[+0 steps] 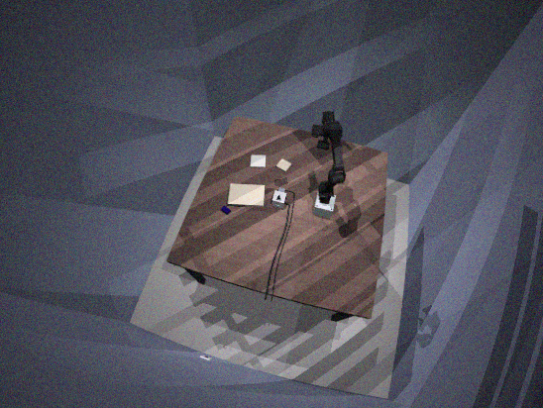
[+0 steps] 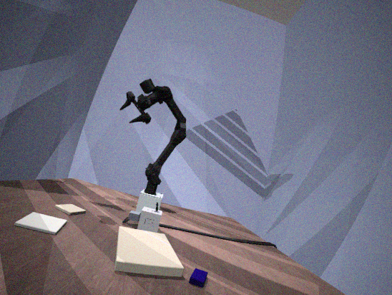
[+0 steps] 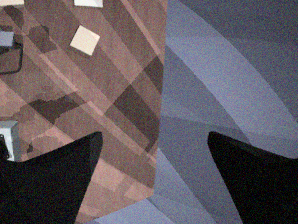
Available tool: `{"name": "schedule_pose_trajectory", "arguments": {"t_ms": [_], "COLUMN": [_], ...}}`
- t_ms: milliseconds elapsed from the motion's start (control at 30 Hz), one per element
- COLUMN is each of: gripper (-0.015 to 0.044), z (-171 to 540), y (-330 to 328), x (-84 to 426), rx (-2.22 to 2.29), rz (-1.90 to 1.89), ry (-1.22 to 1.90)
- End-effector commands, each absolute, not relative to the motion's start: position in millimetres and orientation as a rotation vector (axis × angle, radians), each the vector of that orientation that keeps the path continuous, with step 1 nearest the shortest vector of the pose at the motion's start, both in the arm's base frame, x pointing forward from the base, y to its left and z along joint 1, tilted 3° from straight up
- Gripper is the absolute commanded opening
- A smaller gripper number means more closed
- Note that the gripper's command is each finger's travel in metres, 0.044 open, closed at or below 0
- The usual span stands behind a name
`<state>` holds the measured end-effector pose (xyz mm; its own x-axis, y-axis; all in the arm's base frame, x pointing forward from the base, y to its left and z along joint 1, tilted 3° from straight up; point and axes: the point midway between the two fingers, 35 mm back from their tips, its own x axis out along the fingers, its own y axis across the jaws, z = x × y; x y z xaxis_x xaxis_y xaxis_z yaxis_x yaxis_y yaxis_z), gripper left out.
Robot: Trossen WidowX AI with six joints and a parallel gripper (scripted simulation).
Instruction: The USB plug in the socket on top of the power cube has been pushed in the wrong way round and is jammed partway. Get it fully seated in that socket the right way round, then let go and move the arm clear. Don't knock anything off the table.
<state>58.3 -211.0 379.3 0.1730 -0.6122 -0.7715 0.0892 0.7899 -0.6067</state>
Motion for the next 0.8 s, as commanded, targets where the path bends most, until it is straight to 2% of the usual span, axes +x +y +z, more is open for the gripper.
{"name": "schedule_pose_trajectory", "arguments": {"t_ms": [0, 167, 367, 567, 767], "gripper": [0.0426, 0.0440, 0.0440, 0.0440, 0.0440], "z": [378.2, 346.1, 296.1, 230.5, 162.3], "y": [-211.6, -219.8, -197.3, -143.8, -71.3], "x": [60.3, 116.1, 196.1, 263.2, 297.4], "rx": [-0.485, -0.572, -0.700, -0.825, -0.968], "rz": [-0.517, -0.286, 0.044, 0.383, 0.710], "ry": [1.312, 1.286, 1.243, 1.220, 1.211]}}
